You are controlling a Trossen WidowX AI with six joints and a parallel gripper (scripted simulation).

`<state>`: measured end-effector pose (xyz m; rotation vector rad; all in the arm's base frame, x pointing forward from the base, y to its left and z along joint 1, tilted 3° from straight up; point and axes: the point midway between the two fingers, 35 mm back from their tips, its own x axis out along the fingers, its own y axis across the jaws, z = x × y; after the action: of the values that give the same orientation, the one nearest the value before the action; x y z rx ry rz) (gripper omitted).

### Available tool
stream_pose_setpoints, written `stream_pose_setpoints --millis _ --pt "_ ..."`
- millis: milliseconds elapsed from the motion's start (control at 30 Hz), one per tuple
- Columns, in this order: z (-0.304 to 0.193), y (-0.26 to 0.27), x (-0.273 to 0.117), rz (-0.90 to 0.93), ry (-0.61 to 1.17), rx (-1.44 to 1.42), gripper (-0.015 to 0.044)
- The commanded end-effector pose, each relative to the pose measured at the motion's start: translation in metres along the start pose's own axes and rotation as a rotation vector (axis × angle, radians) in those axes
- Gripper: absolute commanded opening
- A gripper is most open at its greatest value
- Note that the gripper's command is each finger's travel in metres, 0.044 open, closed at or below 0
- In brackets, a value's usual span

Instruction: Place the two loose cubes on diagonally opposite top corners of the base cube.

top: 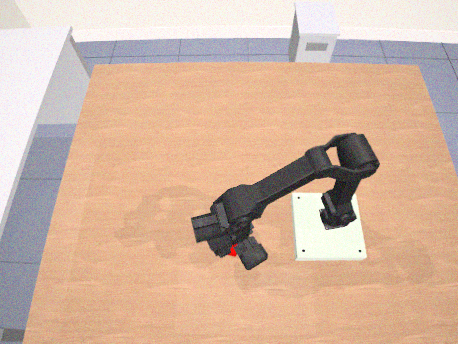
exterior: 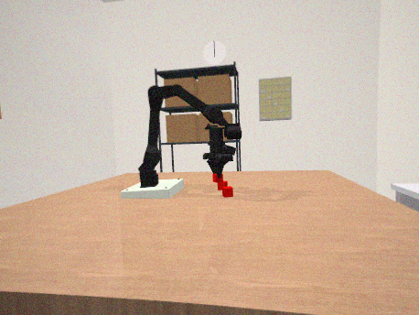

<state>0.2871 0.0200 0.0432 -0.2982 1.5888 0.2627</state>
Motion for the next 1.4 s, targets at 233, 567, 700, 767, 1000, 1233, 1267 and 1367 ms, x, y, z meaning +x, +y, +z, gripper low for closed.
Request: stream_pose_setpoints --millis 233,567,700,767,1000,1233,1267,1367 --pt "0.000 0.000 0.001 0.004 -0.002 0.002 0.0205" --pt "0.000 0.000 -0.013 0.000 0.000 0.000 0.0205" --pt "0.000 0.000 -0.018 0.000 0.000 0.000 0.0205" --pt "0.000 0.000 -0.021 0.000 0.000 0.000 0.0205" --pt "0.000 0.000 -0.030 0.000 0.000 0.000 0.0205" --pt "0.001 -0.006 -0.030 0.001 0.003 0.007 0.0258" --pt "0.002 -0.012 -0.033 0.001 0.003 0.019 0.0265" --pt "0.003 -0.039 -0.043 -0.001 0.001 0.064 0.0265"
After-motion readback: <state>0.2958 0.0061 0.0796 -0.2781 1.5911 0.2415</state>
